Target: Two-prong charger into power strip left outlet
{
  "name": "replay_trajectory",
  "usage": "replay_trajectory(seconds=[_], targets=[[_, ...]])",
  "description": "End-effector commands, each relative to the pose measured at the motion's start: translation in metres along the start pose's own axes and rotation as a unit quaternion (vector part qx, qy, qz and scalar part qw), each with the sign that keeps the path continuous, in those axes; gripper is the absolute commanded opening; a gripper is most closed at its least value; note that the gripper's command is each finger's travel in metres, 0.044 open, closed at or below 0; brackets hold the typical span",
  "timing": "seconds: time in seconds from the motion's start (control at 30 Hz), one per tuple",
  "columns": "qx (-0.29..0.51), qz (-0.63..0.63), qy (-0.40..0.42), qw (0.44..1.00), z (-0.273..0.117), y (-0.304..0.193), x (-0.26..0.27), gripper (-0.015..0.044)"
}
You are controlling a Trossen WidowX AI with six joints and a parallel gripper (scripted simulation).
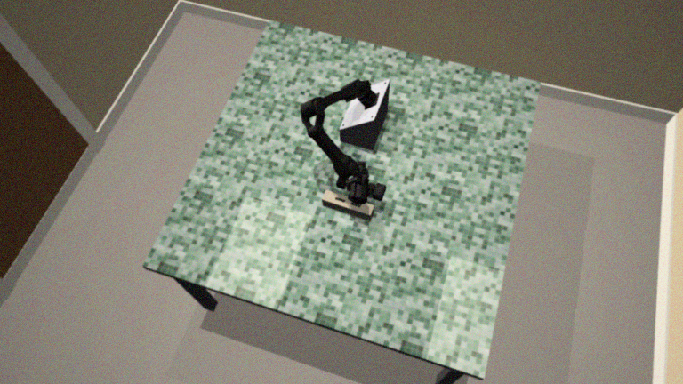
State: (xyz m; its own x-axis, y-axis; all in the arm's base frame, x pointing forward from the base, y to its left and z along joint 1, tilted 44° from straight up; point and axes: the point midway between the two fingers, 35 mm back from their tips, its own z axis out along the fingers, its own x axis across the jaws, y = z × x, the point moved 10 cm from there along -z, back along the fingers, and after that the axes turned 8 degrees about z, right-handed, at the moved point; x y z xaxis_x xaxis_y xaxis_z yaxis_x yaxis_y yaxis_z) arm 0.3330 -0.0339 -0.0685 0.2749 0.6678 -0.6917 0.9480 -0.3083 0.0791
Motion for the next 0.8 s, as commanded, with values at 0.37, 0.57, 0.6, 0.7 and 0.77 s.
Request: replay_trajectory(seconds=[0.37, 0.57, 0.6, 0.7, 0.77], targets=[[0.000, 0.002, 0.001, 1.000, -0.0005, 0.0026, 0.0004, 0.0000], [0.000, 0.002, 0.001, 1.000, -0.0004, 0.0035, 0.0005, 0.0000], [0.000, 0.002, 0.001, 1.000, -0.0004, 0.0035, 0.0005, 0.0000], [0.000, 0.002, 0.001, 1.000, -0.0004, 0.0035, 0.0005, 0.0000], [0.000, 0.002, 0.001, 1.000, -0.0004, 0.0038, 0.0006, 0.0000]])
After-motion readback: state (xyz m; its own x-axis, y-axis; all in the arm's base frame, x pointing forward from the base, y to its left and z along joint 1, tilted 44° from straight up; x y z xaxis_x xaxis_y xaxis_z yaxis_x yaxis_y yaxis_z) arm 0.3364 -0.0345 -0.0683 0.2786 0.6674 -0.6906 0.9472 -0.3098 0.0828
